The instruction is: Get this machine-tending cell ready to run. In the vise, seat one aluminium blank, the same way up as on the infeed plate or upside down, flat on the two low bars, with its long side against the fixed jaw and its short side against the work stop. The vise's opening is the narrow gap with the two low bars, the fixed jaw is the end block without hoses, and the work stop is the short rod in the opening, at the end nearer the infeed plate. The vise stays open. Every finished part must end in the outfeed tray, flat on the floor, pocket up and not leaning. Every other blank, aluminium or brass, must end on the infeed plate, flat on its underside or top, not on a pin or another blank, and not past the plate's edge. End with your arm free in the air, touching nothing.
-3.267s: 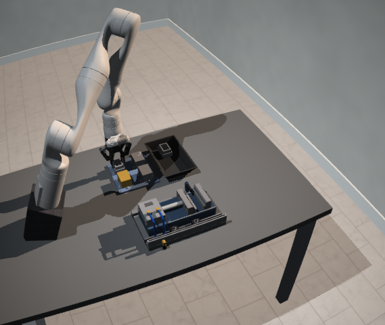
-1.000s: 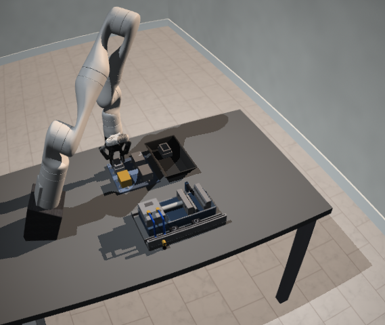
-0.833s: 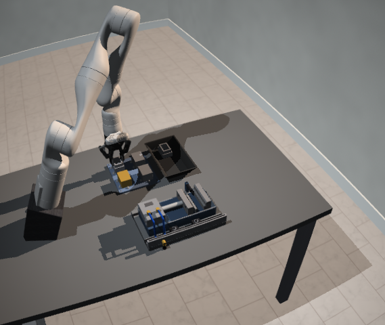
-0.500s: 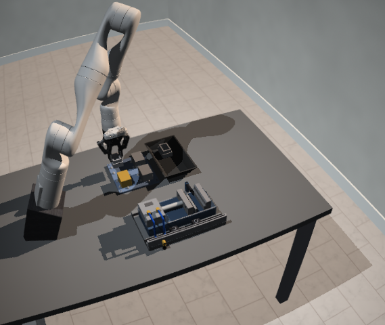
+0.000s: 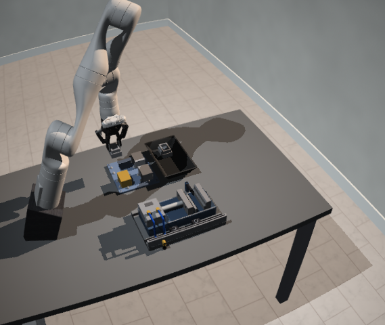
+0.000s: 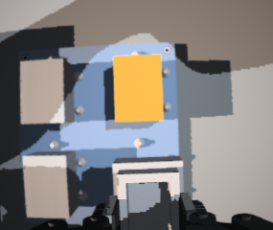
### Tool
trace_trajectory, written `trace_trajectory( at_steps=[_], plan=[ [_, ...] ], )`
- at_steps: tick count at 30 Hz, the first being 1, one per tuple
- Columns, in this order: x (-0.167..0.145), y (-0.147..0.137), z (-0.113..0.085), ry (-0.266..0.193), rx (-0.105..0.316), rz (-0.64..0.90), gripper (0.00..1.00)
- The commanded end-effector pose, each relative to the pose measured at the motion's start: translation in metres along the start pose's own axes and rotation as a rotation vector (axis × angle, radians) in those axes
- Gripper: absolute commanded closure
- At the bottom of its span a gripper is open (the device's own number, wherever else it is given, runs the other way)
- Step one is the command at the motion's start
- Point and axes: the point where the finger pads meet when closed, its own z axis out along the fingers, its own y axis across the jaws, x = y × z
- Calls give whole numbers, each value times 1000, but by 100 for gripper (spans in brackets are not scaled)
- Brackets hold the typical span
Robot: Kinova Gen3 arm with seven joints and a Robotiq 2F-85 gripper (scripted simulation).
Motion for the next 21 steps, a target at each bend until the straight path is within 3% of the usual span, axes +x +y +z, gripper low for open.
trace_trajectory(
  at_steps=[1,6,21],
  plan=[
    [-4,-6,-14,-20,13,10,100],
    [-4,-6,-24,-20,13,10,100],
    [-4,-6,-27,-20,13,10,100]
  ],
)
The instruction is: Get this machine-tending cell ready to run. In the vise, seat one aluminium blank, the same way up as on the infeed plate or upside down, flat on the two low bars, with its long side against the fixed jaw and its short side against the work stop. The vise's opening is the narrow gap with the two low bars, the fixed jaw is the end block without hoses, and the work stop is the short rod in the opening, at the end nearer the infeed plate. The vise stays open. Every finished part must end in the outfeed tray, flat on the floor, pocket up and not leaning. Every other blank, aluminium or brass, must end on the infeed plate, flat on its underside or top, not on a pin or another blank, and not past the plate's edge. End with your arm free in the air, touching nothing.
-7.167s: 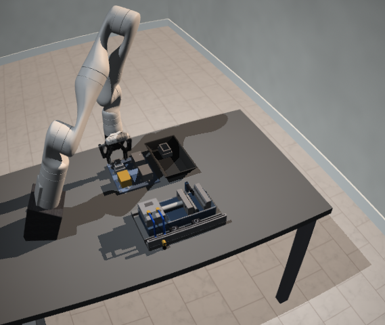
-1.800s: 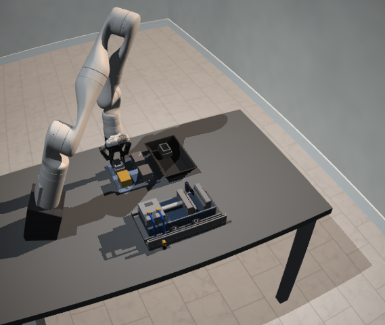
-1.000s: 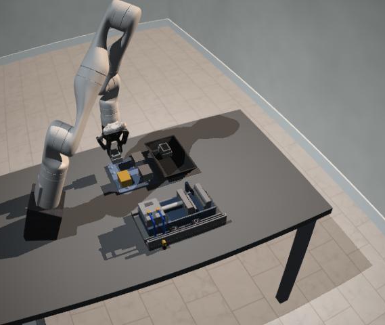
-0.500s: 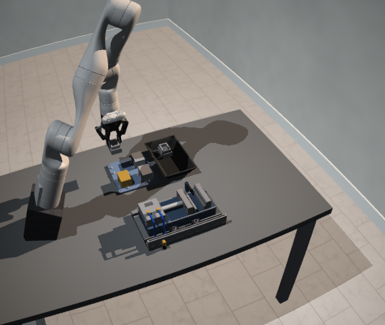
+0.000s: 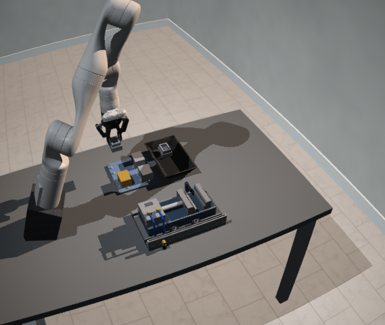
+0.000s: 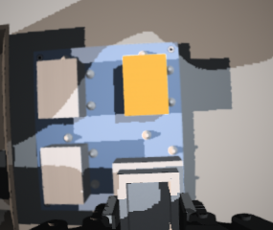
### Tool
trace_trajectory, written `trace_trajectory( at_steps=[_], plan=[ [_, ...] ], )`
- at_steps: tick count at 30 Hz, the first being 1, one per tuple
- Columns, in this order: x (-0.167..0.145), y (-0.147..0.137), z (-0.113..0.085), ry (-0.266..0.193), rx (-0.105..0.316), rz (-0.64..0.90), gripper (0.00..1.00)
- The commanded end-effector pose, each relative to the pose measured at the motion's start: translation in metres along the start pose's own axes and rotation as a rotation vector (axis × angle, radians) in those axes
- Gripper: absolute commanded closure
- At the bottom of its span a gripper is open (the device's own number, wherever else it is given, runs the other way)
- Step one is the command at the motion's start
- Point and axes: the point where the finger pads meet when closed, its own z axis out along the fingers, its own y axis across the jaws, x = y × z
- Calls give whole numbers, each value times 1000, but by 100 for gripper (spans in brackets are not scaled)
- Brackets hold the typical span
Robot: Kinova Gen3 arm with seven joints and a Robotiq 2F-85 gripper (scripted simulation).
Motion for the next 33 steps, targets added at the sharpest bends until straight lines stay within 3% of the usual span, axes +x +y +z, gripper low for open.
trace_trajectory(
  at_steps=[1,21,33],
  plan=[
    [0,-1,-1,-2,1,1,100],
    [1,-18,1,0,0,2,100],
    [8,-53,2,4,-3,5,100]
  ],
)
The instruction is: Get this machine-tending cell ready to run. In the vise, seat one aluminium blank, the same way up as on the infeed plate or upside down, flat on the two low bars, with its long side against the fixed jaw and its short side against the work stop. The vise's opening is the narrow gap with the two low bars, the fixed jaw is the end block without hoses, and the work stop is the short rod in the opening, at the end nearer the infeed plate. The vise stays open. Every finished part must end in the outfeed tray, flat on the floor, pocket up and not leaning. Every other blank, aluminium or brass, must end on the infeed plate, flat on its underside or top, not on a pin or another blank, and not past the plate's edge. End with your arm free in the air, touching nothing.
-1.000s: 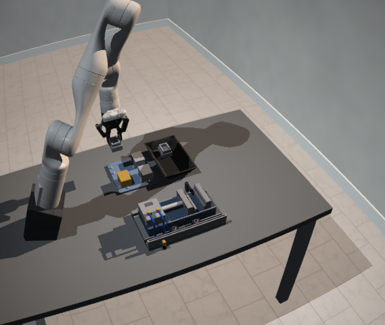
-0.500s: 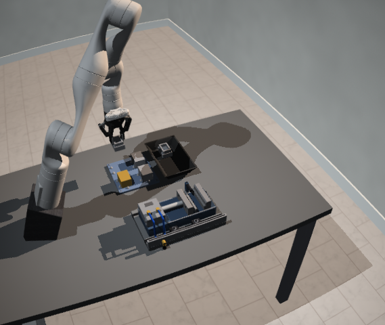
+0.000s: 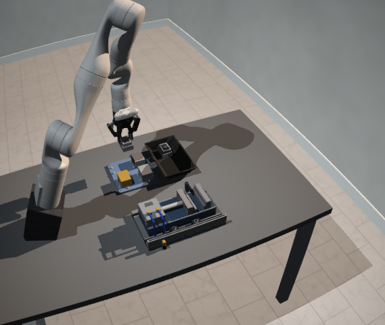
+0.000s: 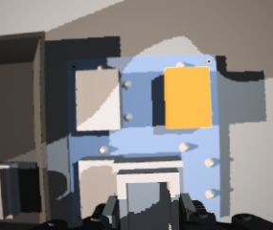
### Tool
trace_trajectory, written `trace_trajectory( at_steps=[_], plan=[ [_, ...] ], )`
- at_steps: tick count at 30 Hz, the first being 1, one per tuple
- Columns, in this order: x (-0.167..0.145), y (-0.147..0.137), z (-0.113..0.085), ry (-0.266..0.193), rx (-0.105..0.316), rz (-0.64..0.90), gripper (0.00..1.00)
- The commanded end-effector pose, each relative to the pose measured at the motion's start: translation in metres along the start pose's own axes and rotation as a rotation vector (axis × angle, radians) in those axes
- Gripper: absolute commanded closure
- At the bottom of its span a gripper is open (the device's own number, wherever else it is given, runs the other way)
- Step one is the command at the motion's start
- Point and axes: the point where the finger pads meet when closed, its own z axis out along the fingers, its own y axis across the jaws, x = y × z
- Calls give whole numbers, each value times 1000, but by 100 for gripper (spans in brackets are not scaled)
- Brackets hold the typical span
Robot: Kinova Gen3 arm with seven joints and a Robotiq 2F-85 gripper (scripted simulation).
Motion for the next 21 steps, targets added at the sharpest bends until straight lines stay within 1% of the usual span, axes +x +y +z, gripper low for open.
trace_trajectory(
  at_steps=[1,3,5,20,21],
  plan=[
    [-3,-14,-2,-16,6,15,100],
    [-1,-22,-1,-15,5,16,100],
    [-1,-22,-1,-15,5,16,100],
    [25,-85,0,-14,3,17,100],
    [25,-85,0,-14,3,17,100]
  ],
)
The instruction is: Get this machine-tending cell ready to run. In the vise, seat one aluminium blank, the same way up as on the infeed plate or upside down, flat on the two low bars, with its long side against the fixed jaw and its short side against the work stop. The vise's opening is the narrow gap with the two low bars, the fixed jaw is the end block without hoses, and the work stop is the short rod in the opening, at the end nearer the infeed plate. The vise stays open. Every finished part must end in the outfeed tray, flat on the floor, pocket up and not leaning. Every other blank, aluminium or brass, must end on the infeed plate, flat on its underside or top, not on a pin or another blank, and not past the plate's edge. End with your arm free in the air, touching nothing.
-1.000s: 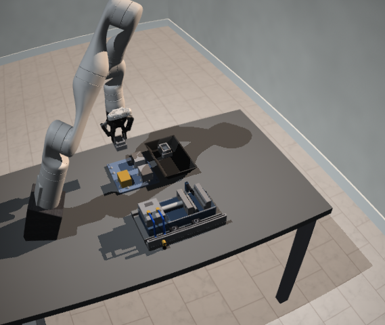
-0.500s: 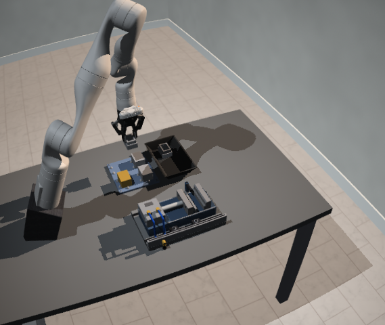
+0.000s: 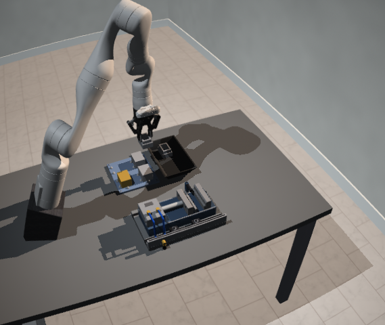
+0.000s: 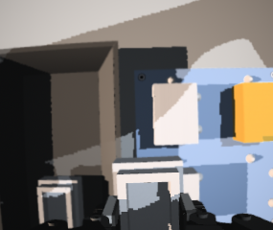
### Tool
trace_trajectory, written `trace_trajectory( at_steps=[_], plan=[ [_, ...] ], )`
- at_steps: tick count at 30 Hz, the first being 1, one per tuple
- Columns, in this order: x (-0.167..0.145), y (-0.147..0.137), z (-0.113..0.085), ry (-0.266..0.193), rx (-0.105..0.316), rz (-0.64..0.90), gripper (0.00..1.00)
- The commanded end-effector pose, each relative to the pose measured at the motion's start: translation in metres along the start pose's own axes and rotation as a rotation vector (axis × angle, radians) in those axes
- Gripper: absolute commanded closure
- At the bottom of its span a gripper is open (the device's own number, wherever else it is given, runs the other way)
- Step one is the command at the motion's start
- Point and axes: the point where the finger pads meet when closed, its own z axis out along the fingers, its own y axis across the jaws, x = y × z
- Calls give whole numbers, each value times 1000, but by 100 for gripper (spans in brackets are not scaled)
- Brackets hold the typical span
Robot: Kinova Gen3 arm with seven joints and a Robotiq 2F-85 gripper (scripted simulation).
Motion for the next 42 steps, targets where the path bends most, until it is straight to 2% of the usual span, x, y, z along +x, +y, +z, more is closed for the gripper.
trace_trajectory(
  at_steps=[1,16,30,42],
  plan=[
    [6,-9,1,2,2,21,100],
    [41,-63,-1,-2,5,18,100],
    [61,-87,-3,-4,8,15,100],
    [67,-94,-4,-5,10,14,100]
  ],
)
